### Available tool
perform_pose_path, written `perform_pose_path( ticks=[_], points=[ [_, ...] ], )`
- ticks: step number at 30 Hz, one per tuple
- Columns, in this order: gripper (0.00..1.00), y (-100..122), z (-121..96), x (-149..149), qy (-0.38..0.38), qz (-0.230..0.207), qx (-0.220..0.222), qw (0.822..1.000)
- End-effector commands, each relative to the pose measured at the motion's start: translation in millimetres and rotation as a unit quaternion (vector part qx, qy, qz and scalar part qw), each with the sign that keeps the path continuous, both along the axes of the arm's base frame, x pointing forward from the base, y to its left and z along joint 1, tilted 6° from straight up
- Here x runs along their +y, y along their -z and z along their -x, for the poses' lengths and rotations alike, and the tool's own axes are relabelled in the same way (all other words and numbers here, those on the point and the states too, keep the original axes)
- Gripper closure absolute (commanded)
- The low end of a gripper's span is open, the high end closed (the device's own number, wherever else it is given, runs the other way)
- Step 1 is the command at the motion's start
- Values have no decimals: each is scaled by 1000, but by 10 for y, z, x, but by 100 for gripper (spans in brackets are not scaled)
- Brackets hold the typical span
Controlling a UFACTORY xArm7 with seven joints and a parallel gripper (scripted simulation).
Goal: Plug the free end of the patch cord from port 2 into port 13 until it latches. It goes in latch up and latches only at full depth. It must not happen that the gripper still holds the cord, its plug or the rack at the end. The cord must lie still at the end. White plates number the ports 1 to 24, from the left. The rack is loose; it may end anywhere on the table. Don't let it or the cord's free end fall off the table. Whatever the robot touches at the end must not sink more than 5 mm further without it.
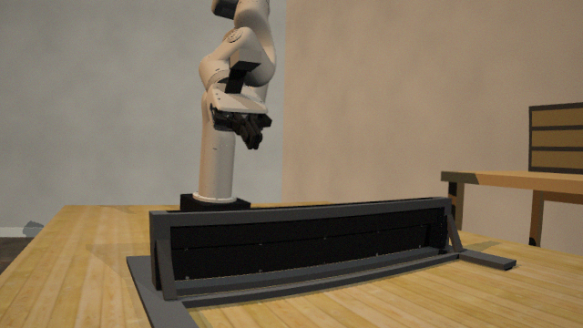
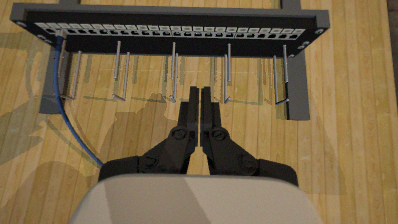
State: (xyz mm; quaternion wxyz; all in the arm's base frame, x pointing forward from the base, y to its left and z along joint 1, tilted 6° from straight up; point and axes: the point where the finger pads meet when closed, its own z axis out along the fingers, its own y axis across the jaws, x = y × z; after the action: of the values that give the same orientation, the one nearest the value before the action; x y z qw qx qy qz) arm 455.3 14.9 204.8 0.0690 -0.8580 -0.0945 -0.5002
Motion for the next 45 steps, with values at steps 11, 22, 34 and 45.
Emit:
perform_pose_path(
  ticks=[11,22,34,45],
  points=[
    [100,330,-608,146,1,1,-2,1000],
    [100,568,-1023,249,1,1,-2,1000],
    [100,593,-1067,260,1,1,-2,1000],
    [100,595,-1067,260,1,1,-2,1000]
  ],
)
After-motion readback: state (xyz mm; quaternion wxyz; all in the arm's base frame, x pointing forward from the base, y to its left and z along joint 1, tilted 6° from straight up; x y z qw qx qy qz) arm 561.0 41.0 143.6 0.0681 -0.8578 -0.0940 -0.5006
